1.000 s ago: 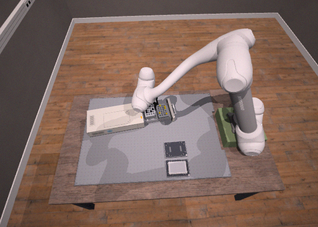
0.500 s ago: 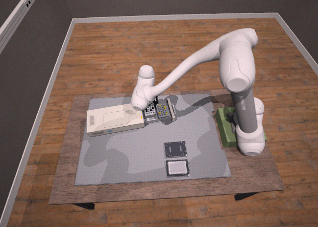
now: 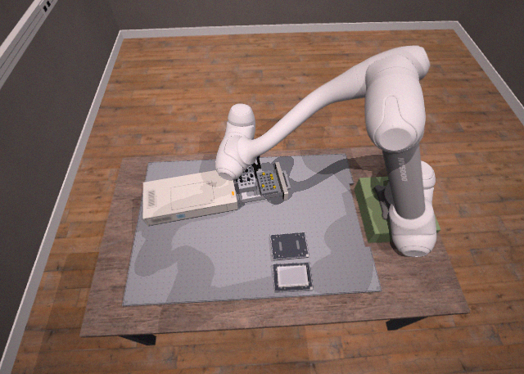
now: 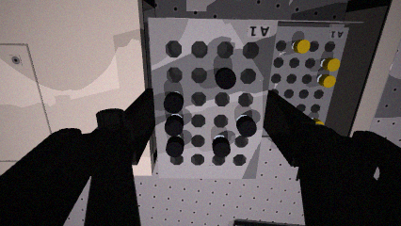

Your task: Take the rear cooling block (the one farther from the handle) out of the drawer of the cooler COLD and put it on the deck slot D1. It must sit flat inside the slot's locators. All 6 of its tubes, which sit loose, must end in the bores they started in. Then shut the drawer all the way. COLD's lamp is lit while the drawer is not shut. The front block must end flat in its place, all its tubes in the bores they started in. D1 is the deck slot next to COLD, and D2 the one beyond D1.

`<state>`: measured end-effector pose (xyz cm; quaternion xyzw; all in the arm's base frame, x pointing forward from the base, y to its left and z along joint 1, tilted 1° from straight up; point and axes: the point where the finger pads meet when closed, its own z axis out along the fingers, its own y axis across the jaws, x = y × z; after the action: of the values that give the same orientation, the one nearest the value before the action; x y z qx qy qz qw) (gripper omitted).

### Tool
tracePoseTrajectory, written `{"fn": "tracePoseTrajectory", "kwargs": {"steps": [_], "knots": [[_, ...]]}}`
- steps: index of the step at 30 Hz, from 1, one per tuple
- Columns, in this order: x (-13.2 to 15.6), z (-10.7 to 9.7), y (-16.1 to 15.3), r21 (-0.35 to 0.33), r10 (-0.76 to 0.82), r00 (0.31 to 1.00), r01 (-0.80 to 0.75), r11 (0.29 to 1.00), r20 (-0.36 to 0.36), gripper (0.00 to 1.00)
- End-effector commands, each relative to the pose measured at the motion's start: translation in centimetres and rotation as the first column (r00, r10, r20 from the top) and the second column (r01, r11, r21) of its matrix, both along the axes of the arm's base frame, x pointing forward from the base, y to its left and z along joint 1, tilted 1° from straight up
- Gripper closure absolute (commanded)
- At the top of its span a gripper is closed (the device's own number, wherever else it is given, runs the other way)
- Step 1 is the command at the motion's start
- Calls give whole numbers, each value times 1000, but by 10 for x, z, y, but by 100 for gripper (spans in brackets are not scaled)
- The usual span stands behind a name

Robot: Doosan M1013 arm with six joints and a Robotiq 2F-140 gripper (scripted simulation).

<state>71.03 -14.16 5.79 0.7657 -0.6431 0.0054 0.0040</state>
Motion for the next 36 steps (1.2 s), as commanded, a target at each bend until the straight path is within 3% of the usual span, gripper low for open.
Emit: {"fn": "tracePoseTrajectory", "kwargs": {"steps": [1,20,36], "knots": [[1,5,0,0,0,1000,0,1000,2,90],[0,28,0,0,0,1000,0,1000,2,90],[0,28,0,0,0,1000,0,1000,2,90]]}}
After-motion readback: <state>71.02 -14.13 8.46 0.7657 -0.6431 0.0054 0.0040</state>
